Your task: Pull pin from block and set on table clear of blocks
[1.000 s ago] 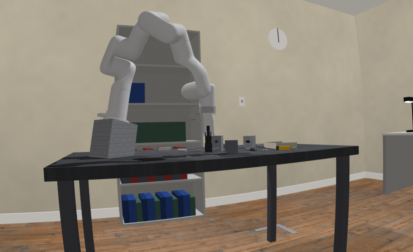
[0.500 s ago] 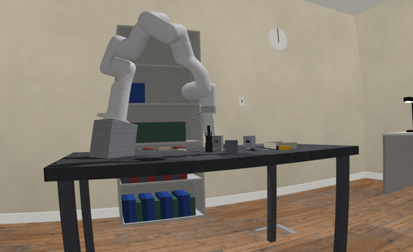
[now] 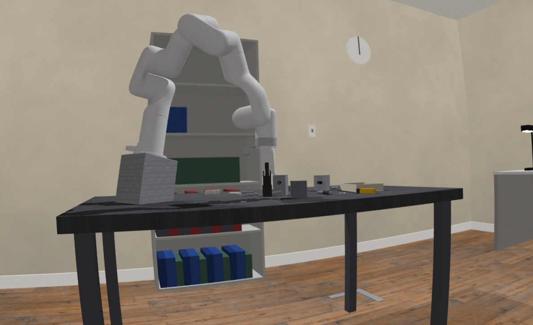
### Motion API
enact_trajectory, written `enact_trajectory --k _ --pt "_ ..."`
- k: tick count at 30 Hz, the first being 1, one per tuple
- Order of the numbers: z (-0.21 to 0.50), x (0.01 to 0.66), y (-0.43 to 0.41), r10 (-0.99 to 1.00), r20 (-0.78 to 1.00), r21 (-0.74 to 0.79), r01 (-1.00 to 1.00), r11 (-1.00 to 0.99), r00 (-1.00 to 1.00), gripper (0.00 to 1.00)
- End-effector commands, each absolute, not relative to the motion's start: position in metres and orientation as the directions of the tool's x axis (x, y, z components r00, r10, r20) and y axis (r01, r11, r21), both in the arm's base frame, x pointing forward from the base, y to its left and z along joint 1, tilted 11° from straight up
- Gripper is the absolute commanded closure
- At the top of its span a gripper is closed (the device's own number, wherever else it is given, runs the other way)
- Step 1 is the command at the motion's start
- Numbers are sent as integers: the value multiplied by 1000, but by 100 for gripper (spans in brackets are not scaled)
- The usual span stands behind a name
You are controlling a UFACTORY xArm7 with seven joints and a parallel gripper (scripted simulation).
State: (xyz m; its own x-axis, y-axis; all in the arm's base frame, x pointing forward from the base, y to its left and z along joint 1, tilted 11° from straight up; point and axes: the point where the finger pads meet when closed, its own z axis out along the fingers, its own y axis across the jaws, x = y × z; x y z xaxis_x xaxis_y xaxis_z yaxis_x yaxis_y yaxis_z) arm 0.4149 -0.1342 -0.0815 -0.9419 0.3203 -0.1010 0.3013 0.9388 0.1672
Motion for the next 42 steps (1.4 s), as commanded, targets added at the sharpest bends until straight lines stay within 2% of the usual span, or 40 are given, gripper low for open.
enact_trajectory --k 1,42 --pt "-80 416 -135 320 -104 166 301 939 -941 100" --pt "-67 420 -136 310 -75 177 293 940 -948 100"
